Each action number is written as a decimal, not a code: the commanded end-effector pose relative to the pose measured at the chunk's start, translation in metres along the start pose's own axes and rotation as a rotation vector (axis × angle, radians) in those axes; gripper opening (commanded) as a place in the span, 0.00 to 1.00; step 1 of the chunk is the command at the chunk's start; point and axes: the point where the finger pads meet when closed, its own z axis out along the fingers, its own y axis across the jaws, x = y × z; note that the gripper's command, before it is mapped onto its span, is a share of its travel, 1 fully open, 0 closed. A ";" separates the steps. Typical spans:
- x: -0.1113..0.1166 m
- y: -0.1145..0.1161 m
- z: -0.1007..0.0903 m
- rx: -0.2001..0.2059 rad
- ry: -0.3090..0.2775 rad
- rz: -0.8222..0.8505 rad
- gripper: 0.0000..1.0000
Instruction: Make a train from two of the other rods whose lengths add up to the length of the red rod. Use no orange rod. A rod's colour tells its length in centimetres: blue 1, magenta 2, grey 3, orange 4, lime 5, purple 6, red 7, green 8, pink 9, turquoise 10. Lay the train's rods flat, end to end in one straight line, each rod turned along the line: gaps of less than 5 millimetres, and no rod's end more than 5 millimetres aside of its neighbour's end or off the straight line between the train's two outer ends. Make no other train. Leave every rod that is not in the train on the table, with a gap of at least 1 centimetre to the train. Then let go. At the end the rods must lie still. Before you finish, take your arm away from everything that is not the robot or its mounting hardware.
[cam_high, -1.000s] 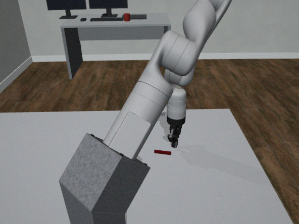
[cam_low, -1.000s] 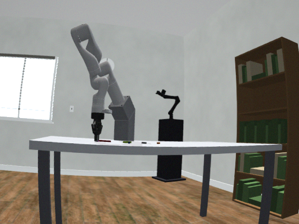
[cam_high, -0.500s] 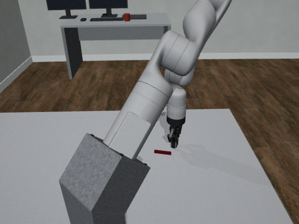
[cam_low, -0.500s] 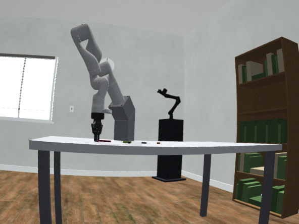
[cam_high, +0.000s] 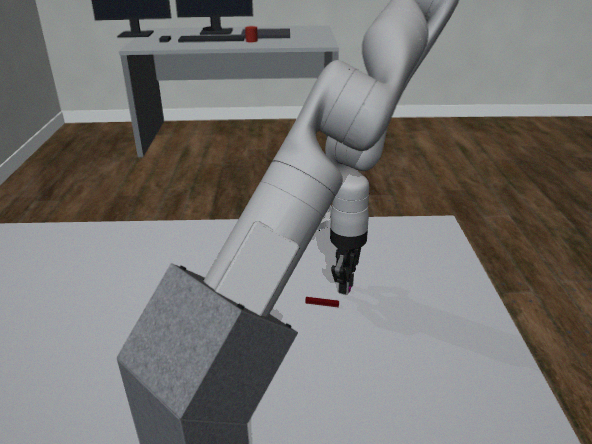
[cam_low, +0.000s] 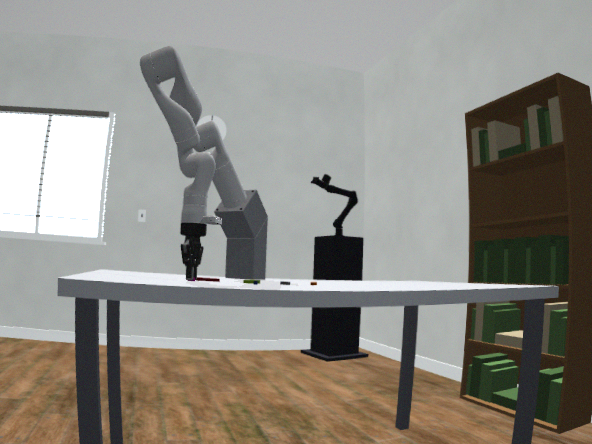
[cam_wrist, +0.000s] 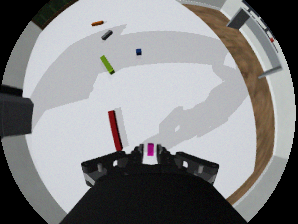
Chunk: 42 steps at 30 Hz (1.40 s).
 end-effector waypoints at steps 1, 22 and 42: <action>0.001 0.001 -0.006 -0.003 0.002 0.000 0.24; 0.001 0.001 -0.085 -0.003 0.002 0.000 0.24; 0.001 0.001 -0.089 -0.003 0.002 0.000 1.00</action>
